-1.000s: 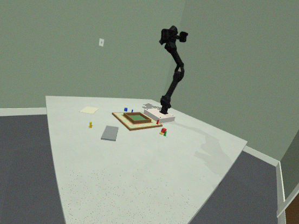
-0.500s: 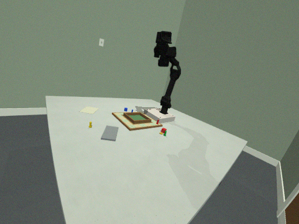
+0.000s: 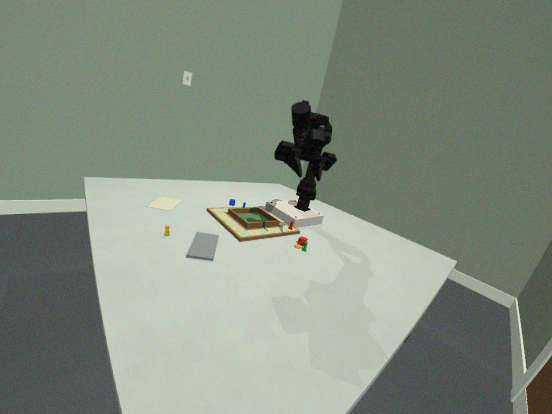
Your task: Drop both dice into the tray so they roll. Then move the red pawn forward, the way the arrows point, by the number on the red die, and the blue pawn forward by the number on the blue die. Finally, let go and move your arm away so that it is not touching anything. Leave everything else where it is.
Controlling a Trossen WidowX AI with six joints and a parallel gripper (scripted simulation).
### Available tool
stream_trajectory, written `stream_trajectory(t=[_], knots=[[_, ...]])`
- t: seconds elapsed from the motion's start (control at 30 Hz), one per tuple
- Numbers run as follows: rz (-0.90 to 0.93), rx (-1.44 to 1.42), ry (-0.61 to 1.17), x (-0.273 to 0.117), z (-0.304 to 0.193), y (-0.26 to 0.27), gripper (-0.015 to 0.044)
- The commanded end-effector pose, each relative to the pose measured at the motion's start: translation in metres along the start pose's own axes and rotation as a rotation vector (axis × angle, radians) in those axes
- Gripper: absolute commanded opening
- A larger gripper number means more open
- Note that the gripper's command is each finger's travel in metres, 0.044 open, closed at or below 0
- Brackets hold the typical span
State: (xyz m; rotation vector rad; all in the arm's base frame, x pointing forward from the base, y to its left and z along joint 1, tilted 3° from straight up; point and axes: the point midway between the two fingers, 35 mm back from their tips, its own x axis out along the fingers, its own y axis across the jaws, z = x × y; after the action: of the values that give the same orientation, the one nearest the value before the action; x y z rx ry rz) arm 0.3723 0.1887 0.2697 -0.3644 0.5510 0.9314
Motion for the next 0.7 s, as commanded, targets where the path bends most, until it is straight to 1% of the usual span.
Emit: stream_trajectory(t=[0.0,0.17,0.27,0.33,0.67], knots=[[-0.004,0.34,0.264,0.037,-0.059,0.032,0.0275],[-0.115,0.633,0.556,0.055,-0.124,0.069,0.0275],[-0.241,0.77,0.723,0.056,-0.162,0.09,0.0275],[-0.324,0.827,0.803,0.053,-0.181,0.1,0.0275],[-0.34,0.836,0.817,0.056,-0.185,0.097,0.0275]])
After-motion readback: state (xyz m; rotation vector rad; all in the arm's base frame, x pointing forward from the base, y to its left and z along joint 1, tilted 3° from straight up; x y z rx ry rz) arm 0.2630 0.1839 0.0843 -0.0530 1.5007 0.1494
